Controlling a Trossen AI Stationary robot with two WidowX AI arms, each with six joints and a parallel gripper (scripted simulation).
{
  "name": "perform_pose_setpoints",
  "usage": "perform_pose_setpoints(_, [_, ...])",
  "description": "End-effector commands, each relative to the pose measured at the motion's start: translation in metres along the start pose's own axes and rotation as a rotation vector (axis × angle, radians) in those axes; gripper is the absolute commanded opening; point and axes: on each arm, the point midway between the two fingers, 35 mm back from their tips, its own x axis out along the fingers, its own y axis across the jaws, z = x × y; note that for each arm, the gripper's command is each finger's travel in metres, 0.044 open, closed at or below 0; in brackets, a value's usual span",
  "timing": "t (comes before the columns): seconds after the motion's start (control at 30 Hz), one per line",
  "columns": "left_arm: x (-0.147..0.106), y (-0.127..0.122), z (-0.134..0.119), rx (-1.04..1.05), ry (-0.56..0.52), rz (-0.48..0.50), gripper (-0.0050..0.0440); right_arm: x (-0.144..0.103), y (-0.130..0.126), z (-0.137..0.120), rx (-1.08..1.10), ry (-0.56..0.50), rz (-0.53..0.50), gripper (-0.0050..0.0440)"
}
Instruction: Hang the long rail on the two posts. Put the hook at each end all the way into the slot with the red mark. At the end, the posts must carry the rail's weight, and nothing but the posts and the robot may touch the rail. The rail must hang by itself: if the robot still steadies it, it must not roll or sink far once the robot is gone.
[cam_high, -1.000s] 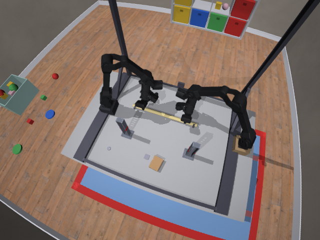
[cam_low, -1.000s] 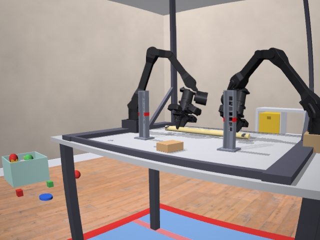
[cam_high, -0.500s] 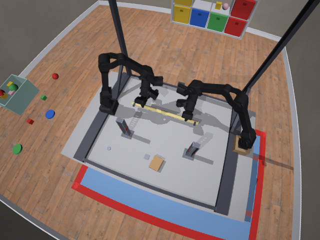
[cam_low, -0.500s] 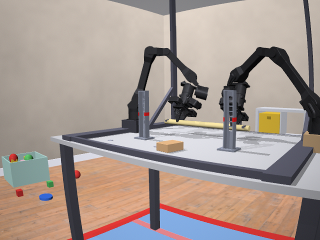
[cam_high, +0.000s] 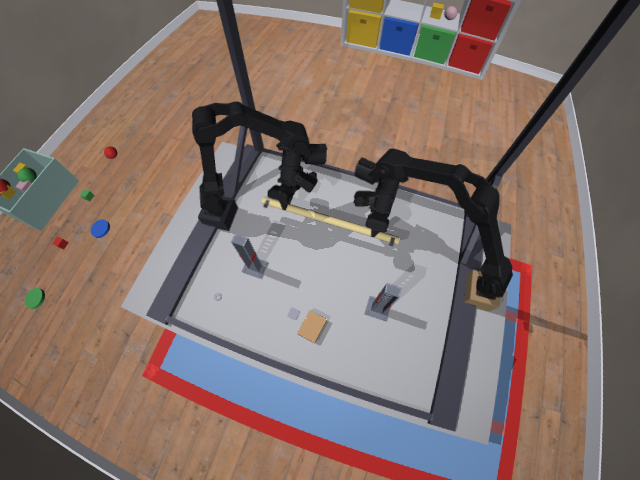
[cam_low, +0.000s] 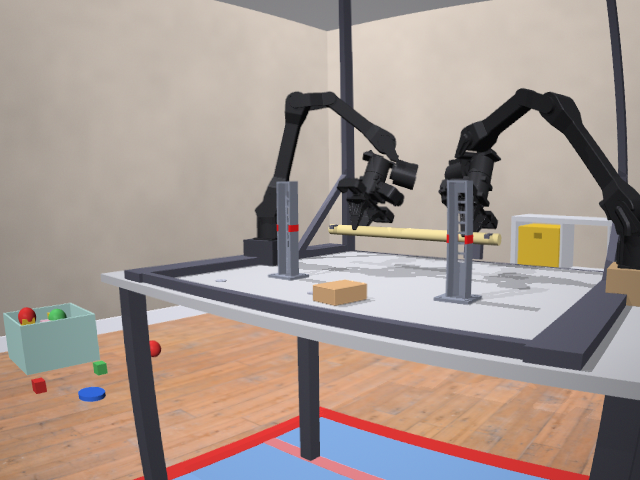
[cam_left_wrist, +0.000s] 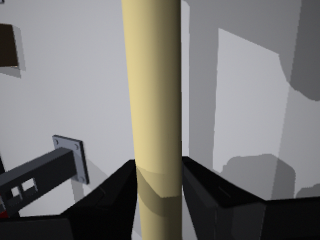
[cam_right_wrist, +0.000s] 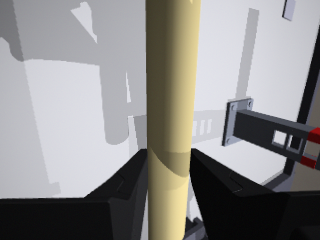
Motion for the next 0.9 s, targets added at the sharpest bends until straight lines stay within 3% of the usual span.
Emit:
perform_pose_setpoints(0.0, [-0.016,0.007,0.000,-0.013,-0.028,-0.012,-0.0050,-0.008,-0.002,0.000,0.009,-0.012,0.013,-0.0050])
perform_pose_setpoints(0.43, [-0.014,0.011,0.000,-0.013,-0.028,-0.011,-0.0050,-0.006,-0.006,0.001,0.009,-0.012,0.013,-0.0050])
perform_pose_setpoints(0.87, [0.007,0.053,-0.008,-0.013,-0.028,-0.008,-0.0050,0.015,-0.048,0.008,0.010,-0.013,0.009,-0.0050])
